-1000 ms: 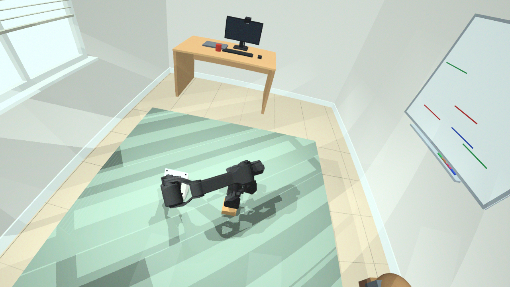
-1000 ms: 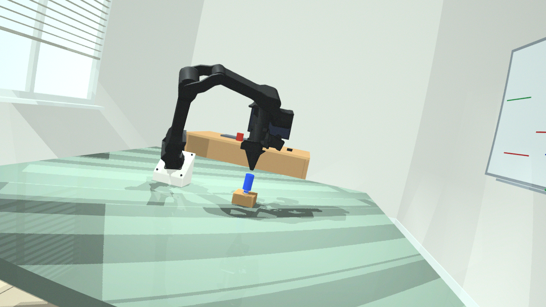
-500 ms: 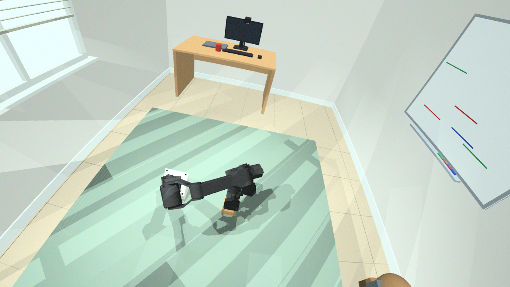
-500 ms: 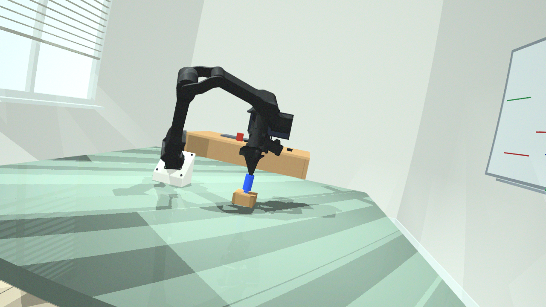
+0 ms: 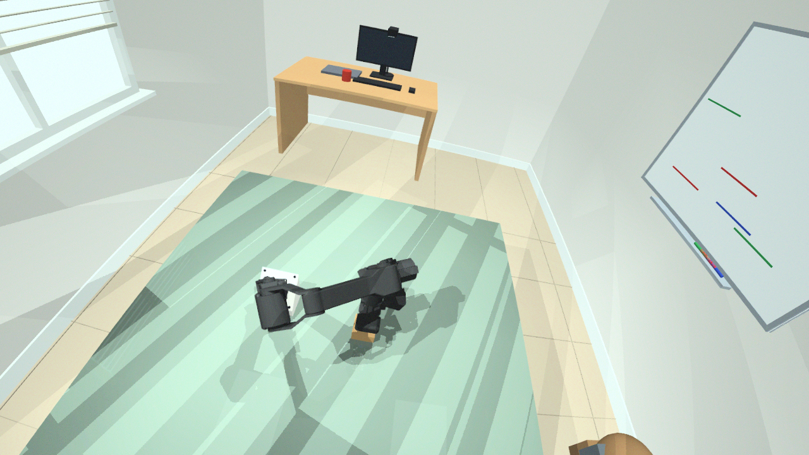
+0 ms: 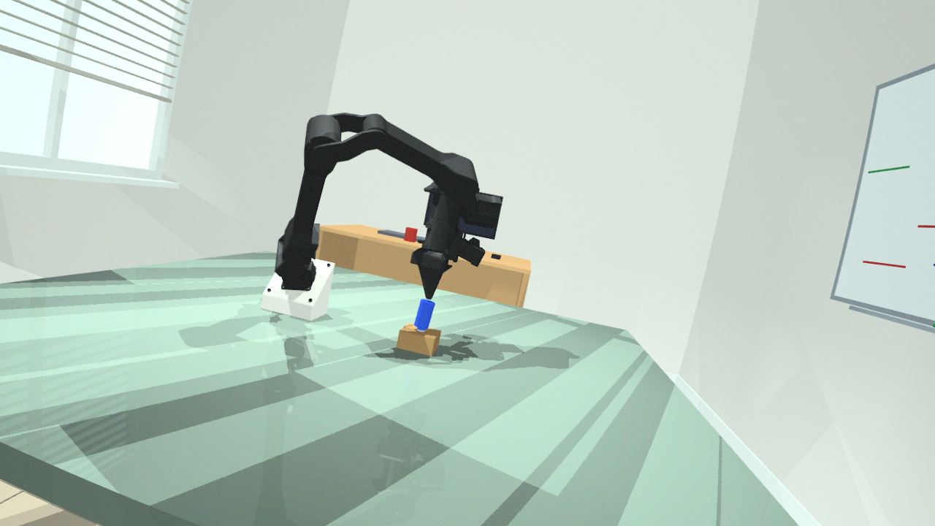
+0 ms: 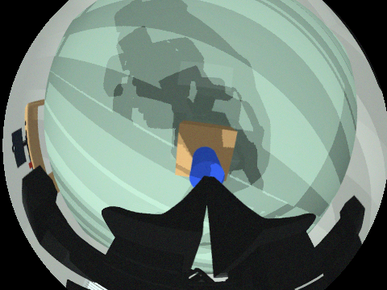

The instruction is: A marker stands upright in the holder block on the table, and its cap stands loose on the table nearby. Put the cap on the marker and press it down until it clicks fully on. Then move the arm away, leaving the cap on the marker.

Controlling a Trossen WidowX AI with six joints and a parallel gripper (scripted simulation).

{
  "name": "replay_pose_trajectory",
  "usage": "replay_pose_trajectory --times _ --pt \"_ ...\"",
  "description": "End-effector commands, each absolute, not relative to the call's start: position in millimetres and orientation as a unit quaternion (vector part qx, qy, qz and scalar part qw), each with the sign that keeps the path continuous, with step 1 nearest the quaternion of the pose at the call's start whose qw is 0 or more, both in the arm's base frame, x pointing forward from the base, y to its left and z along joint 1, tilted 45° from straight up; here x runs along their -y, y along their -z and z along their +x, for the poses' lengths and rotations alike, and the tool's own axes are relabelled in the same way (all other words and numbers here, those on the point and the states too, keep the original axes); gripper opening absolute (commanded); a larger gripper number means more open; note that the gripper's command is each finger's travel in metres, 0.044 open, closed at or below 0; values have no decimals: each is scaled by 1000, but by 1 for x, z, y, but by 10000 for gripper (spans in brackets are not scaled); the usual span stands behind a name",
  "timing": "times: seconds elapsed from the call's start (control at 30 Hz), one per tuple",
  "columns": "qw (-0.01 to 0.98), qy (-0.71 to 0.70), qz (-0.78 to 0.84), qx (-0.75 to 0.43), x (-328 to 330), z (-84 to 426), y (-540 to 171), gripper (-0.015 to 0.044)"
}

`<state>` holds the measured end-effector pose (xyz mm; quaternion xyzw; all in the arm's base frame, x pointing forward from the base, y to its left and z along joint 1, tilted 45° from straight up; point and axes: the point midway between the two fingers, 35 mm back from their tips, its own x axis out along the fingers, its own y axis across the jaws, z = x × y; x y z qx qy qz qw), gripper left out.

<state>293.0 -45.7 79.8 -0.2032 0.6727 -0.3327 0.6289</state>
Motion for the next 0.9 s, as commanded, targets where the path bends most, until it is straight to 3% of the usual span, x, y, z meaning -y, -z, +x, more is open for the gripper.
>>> replay_pose_trajectory --times 0.0,0.3,0.87 --pt "638 312 -217 -669 13 304 -111 0" --pt "638 297 -233 -671 -12 304 -138 0" --pt "638 297 -233 -671 -12 304 -138 440"
